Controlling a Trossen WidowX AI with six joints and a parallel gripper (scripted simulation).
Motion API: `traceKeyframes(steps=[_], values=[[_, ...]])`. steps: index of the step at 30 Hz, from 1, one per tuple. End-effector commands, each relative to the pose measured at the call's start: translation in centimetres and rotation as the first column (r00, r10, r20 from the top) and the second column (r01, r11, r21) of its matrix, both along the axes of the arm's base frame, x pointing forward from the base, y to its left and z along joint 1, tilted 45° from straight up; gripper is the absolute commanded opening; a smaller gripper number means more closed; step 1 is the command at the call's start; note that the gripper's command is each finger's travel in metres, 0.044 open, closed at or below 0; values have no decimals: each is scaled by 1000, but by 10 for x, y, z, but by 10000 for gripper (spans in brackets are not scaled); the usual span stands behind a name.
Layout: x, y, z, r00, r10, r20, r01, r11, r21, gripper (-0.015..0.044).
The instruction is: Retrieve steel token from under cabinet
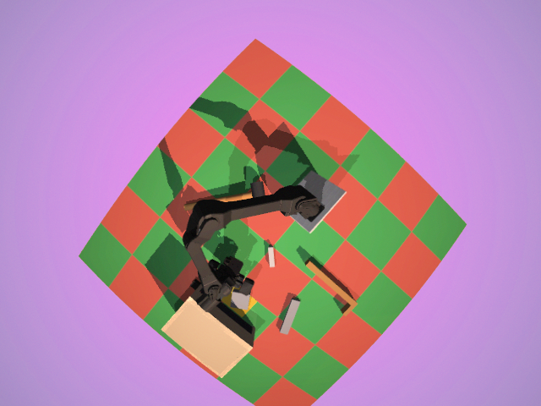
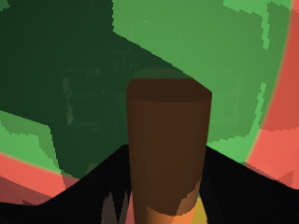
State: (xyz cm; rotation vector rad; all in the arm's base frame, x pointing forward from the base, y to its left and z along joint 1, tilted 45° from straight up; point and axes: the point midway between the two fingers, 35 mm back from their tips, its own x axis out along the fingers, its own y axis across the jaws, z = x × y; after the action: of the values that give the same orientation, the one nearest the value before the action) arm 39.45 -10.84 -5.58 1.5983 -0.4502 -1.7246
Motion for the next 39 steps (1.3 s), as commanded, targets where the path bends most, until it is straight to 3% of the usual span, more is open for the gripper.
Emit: traceKeyframes(steps=[1,39], values=[[9,1,0,1000,-2,16,2,1000,4,0],[21,15,-15,1000,-2,17,2,1000,5,0]])
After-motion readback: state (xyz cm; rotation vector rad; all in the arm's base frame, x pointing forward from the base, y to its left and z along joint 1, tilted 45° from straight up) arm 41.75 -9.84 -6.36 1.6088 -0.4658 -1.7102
